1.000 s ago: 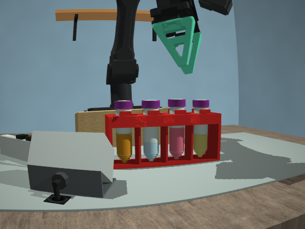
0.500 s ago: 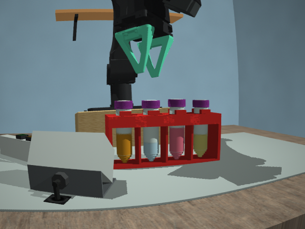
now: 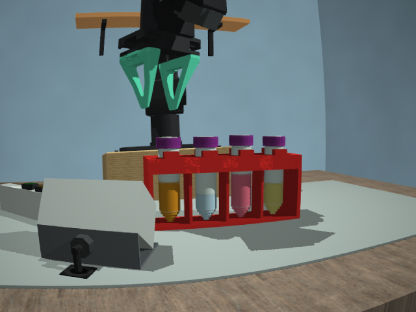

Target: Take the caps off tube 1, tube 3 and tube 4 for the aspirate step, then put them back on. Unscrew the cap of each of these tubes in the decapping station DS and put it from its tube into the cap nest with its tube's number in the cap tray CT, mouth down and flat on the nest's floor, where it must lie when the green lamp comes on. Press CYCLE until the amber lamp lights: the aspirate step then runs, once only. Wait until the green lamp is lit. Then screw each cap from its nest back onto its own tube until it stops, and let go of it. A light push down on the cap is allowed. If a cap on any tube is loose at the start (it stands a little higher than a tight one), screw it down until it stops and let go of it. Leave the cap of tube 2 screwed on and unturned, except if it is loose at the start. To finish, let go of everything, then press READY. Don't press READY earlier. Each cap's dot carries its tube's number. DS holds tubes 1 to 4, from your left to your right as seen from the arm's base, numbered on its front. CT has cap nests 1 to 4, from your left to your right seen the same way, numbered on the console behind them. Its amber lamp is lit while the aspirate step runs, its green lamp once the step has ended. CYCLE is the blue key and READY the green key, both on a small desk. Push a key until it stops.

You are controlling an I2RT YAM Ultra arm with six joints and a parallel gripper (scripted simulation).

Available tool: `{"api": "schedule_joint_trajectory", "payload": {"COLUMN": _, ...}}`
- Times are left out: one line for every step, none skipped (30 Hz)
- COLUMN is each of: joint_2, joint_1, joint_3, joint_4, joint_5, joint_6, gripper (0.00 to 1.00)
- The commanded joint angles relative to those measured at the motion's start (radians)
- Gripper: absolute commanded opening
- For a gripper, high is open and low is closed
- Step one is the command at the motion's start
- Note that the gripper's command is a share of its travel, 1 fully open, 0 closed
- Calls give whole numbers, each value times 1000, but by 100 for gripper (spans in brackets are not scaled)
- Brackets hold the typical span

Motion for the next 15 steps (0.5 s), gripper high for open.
{"api": "schedule_joint_trajectory", "payload": {"joint_2": -35, "joint_1": -30, "joint_3": -26, "joint_4": -10, "joint_5": 5, "joint_6": 25, "gripper": 49}}
{"api": "schedule_joint_trajectory", "payload": {"joint_2": -47, "joint_1": -41, "joint_3": -42, "joint_4": -6, "joint_5": 5, "joint_6": 14, "gripper": 49}}
{"api": "schedule_joint_trajectory", "payload": {"joint_2": -58, "joint_1": -52, "joint_3": -56, "joint_4": -2, "joint_5": 5, "joint_6": 3, "gripper": 49}}
{"api": "schedule_joint_trajectory", "payload": {"joint_2": -75, "joint_1": -68, "joint_3": -79, "joint_4": -2, "joint_5": 7, "joint_6": 3, "gripper": 49}}
{"api": "schedule_joint_trajectory", "payload": {"joint_2": -91, "joint_1": -85, "joint_3": -101, "joint_4": -2, "joint_5": 9, "joint_6": 1, "gripper": 49}}
{"api": "schedule_joint_trajectory", "payload": {"joint_2": -108, "joint_1": -103, "joint_3": -122, "joint_4": -3, "joint_5": 12, "joint_6": -1, "gripper": 49}}
{"api": "schedule_joint_trajectory", "payload": {"joint_2": -124, "joint_1": -121, "joint_3": -143, "joint_4": -3, "joint_5": 14, "joint_6": -3, "gripper": 49}}
{"api": "schedule_joint_trajectory", "payload": {"joint_2": -140, "joint_1": -140, "joint_3": -163, "joint_4": -4, "joint_5": 16, "joint_6": -6, "gripper": 49}}
{"api": "schedule_joint_trajectory", "payload": {"joint_2": -135, "joint_1": -140, "joint_3": -158, "joint_4": -10, "joint_5": 18, "joint_6": 10, "gripper": 49}}
{"api": "schedule_joint_trajectory", "payload": {"joint_2": -130, "joint_1": -139, "joint_3": -152, "joint_4": -17, "joint_5": 20, "joint_6": 26, "gripper": 49}}
{"api": "schedule_joint_trajectory", "payload": {"joint_2": -124, "joint_1": -138, "joint_3": -147, "joint_4": -23, "joint_5": 21, "joint_6": 43, "gripper": 49}}
{"api": "schedule_joint_trajectory", "payload": {"joint_2": -119, "joint_1": -137, "joint_3": -141, "joint_4": -30, "joint_5": 23, "joint_6": 59, "gripper": 49}}
{"api": "schedule_joint_trajectory", "payload": {"joint_2": -119, "joint_1": -137, "joint_3": -141, "joint_4": -30, "joint_5": 23, "joint_6": 59, "gripper": 49}}
{"api": "schedule_joint_trajectory", "payload": {"joint_2": -119, "joint_1": -137, "joint_3": -141, "joint_4": -30, "joint_5": 23, "joint_6": 59, "gripper": 49}}
{"api": "schedule_joint_trajectory", "payload": {"joint_2": -114, "joint_1": -137, "joint_3": -135, "joint_4": -36, "joint_5": 24, "joint_6": 76, "gripper": 49}}
